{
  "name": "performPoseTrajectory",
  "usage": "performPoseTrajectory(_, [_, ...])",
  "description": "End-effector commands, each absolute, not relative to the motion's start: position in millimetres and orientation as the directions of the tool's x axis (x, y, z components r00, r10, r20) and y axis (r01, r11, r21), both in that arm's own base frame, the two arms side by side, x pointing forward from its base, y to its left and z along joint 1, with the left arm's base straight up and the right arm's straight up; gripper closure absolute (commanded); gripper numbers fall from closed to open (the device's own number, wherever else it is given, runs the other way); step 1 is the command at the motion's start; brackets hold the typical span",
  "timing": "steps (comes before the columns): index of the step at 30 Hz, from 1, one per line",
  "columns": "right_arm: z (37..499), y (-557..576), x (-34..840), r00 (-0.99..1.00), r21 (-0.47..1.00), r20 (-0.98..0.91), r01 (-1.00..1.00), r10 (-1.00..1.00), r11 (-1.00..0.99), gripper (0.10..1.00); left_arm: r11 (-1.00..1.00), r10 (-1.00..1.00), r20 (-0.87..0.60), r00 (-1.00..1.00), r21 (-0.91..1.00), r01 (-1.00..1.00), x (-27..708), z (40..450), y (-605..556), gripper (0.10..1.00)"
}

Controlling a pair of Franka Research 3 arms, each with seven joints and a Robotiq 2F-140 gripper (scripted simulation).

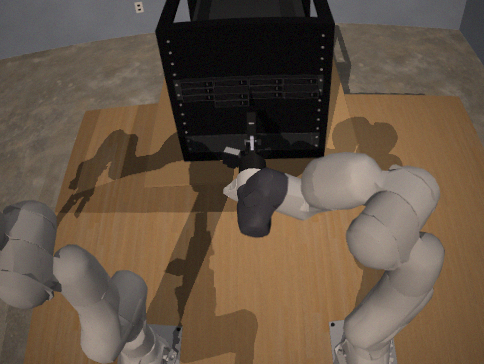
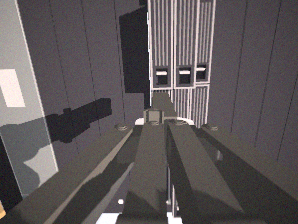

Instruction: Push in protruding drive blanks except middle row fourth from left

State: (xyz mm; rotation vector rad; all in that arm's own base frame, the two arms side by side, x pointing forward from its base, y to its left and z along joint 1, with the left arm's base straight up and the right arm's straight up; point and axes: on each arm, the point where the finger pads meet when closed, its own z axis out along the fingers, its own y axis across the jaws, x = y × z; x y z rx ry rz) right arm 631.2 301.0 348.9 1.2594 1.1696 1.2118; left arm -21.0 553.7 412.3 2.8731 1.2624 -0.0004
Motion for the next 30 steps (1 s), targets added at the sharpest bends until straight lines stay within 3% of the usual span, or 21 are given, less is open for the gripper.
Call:
performPoseTrajectory(1, [351,313,634,0.054,1.0,0.0,0.0,0.999,0.0,0.999,-0.678,0.735,0.0,0.678,0.0,0.735,-22,413,554,0.098])
performPoseTrajectory(30, [352,360,636,0.054,1.0,0.0,0.0,0.999,0.0,0.999,-0.678,0.735,0.0,0.678,0.0,0.735,-22,413,554,0.098])
